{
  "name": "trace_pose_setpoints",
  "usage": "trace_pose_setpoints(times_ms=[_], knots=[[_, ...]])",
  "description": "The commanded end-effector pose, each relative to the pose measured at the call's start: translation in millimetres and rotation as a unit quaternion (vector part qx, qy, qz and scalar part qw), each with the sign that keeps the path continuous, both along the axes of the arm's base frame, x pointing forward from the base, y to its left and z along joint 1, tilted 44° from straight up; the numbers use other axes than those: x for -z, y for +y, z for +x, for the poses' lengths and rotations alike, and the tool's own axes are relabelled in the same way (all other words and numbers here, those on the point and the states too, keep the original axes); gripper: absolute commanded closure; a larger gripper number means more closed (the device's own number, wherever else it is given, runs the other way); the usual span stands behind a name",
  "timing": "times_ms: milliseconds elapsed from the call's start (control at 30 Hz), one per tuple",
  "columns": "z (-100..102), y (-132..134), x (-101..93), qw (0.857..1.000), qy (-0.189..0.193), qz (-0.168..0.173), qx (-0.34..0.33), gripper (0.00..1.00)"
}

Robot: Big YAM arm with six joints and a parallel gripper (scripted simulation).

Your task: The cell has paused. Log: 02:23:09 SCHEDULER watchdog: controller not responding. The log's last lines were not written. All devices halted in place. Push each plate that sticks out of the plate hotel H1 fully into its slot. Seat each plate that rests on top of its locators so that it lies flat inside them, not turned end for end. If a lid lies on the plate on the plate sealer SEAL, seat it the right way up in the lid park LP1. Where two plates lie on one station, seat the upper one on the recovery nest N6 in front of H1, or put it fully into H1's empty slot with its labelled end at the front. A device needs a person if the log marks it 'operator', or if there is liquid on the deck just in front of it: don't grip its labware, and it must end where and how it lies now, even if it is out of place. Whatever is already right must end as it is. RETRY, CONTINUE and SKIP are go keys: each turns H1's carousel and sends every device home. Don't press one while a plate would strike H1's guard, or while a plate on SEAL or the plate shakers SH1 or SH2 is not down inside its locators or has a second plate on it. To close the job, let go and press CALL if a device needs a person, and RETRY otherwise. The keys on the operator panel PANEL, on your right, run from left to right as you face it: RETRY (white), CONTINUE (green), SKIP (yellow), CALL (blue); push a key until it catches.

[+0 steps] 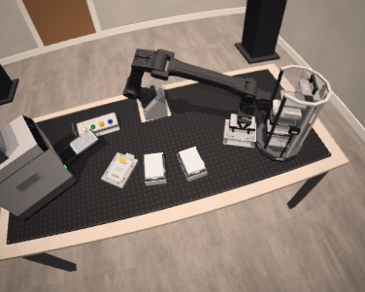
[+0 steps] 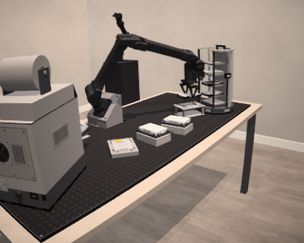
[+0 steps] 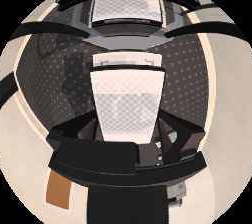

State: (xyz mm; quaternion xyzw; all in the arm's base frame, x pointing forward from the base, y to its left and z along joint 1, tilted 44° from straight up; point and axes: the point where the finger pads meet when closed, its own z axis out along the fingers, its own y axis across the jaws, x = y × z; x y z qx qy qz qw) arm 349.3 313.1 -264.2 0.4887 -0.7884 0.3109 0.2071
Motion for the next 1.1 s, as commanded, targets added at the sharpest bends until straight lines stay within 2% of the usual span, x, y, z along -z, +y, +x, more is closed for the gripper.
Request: trace_pose_setpoints(times_ms=[0, 633, 1067], knots=[[1.6, -14.3, 12.2, 1.000, 0.006, -0.004, 0.004, 0.16], [0.6, -26.2, 24.0, 1.000, 0.006, -0.004, 0.005, 0.16], [2.3, -24.0, 19.5, 1.000, 0.004, -0.003, 0.006, 0.16]])
